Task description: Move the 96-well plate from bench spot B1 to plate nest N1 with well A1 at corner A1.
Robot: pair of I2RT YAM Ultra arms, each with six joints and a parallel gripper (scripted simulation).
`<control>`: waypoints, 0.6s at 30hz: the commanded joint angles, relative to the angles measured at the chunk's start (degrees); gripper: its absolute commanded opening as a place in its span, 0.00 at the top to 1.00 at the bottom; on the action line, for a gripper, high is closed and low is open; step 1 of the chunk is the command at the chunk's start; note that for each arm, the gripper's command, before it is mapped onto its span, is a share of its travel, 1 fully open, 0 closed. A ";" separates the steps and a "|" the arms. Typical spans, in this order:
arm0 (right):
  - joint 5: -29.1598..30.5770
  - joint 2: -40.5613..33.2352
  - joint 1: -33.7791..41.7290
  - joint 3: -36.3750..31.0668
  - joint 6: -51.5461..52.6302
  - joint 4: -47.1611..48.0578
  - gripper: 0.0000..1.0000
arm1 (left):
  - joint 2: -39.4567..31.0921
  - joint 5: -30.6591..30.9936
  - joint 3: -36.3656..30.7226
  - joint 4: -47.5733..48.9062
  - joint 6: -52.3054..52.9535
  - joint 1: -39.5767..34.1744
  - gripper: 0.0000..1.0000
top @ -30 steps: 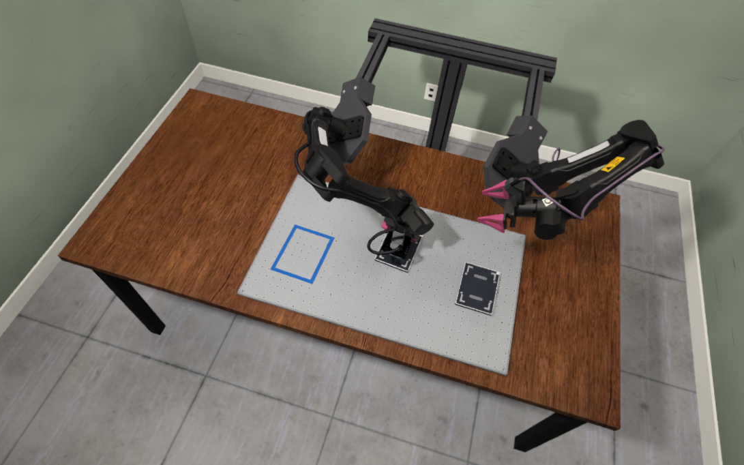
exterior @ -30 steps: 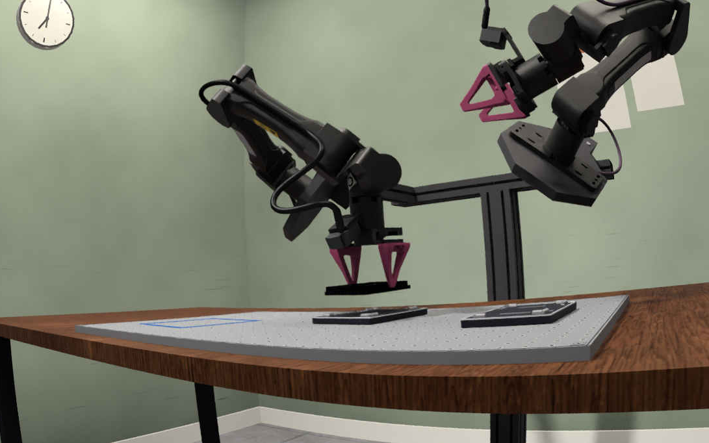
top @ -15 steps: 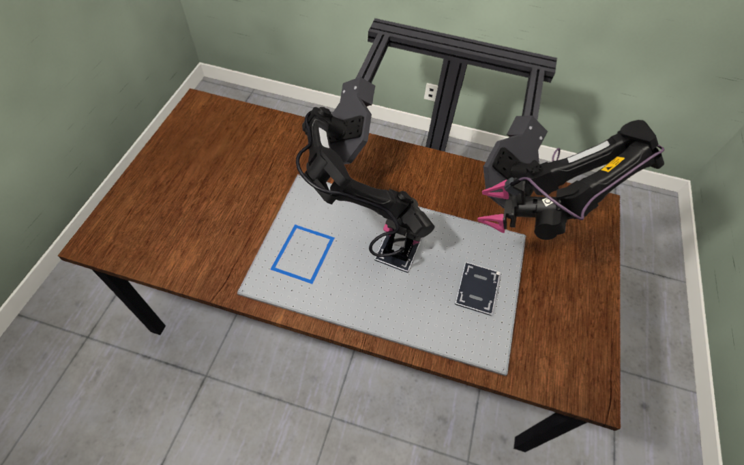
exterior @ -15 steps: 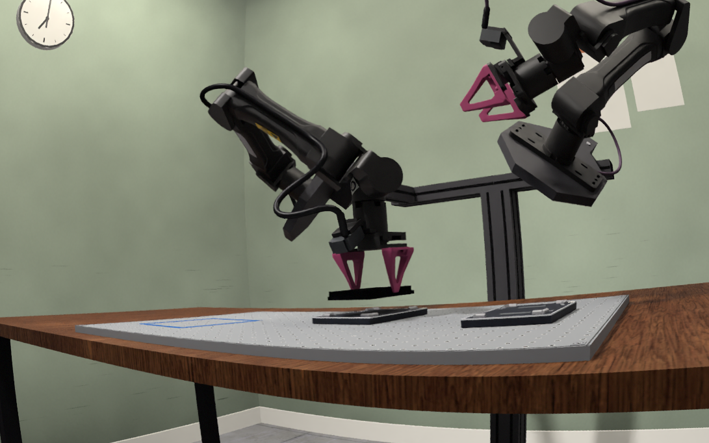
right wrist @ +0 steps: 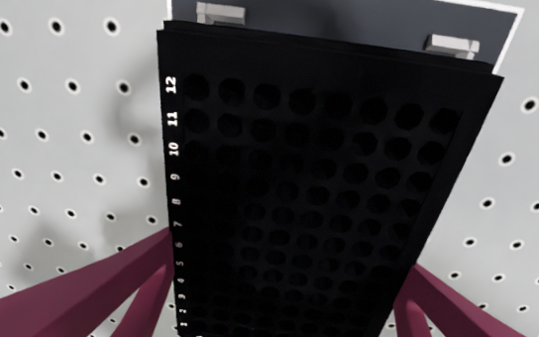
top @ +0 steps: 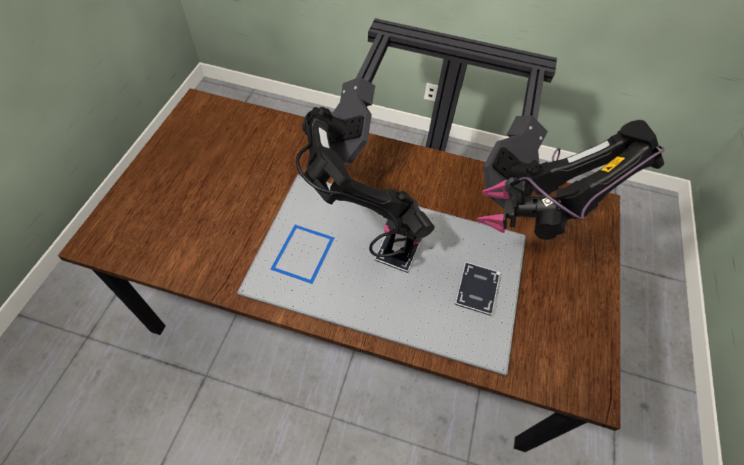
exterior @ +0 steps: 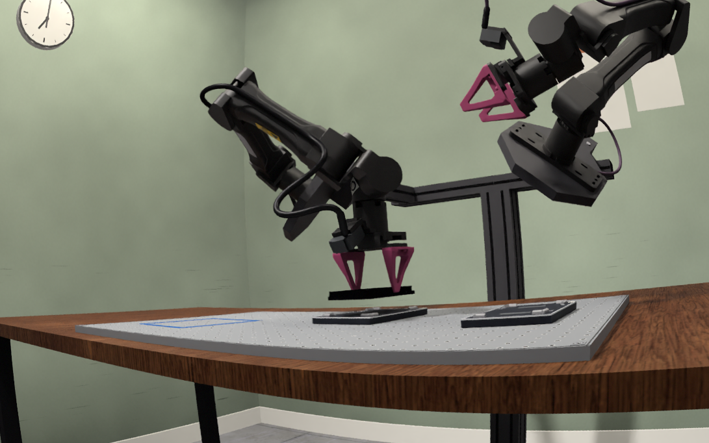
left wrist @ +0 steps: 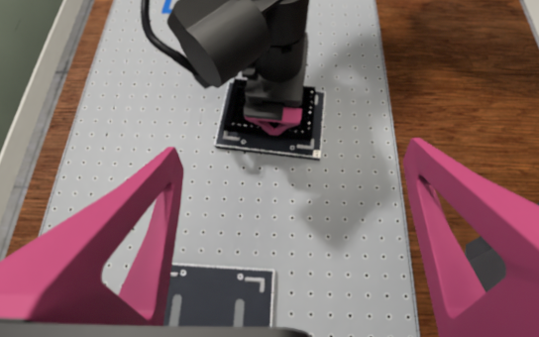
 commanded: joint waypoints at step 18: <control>1.28 0.48 -0.76 -0.74 -2.53 3.61 0.21 | -1.19 1.35 -0.84 -1.20 0.60 0.14 0.00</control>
